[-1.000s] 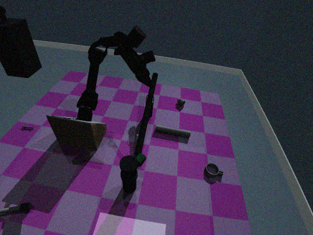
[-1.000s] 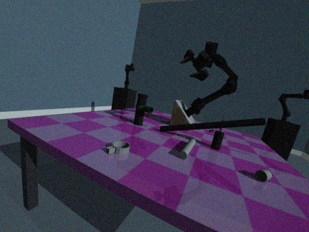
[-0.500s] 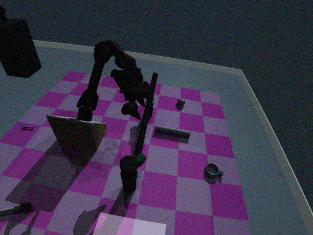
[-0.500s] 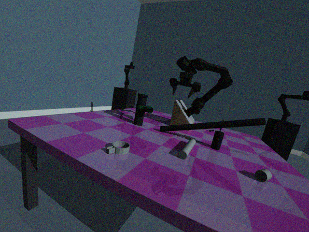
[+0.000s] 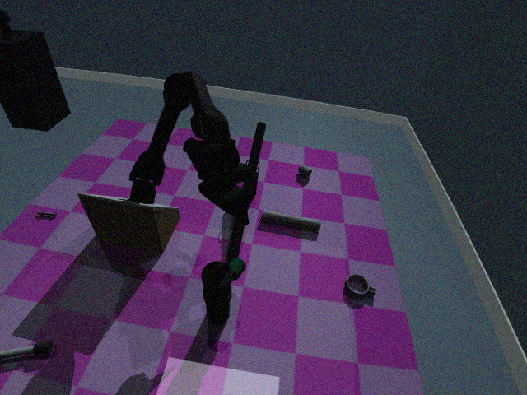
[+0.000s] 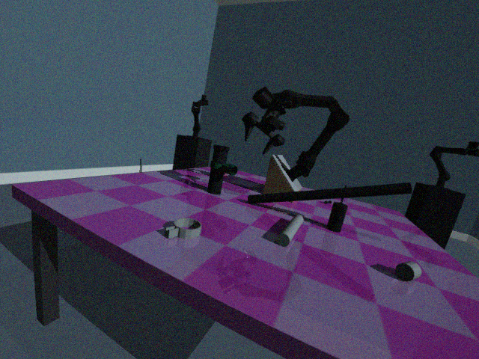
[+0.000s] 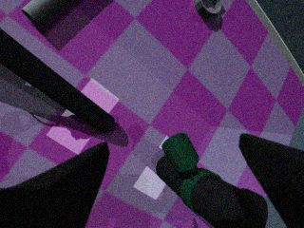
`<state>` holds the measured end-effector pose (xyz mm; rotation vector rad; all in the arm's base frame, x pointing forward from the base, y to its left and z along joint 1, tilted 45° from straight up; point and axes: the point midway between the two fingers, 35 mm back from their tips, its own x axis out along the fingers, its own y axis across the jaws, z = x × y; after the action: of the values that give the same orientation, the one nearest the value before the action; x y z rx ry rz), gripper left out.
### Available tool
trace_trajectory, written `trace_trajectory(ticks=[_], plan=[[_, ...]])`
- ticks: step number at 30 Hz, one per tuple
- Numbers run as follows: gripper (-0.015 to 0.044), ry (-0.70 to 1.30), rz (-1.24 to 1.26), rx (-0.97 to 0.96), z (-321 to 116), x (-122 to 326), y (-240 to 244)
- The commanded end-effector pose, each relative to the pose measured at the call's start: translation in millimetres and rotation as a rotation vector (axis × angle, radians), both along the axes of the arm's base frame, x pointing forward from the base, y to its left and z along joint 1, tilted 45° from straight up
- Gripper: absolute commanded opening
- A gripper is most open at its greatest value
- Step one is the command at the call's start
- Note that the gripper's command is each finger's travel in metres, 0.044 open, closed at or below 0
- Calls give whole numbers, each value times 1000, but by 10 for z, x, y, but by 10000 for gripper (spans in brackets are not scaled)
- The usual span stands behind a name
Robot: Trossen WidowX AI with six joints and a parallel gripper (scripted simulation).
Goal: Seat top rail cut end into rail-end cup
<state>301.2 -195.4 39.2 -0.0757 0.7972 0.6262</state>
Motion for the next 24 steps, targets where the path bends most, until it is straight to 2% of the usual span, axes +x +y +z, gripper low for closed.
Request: trace_trajectory(ticks=[1, 13, 20, 24], plan=[[440, -177, 301, -290, -479, -7, -338], [440, -177, 301, -290, -495, -4, -325], [440, -179, 301, -289, -880, 34, 48], [440, -179, 301, -289, -928, 34, 103]])
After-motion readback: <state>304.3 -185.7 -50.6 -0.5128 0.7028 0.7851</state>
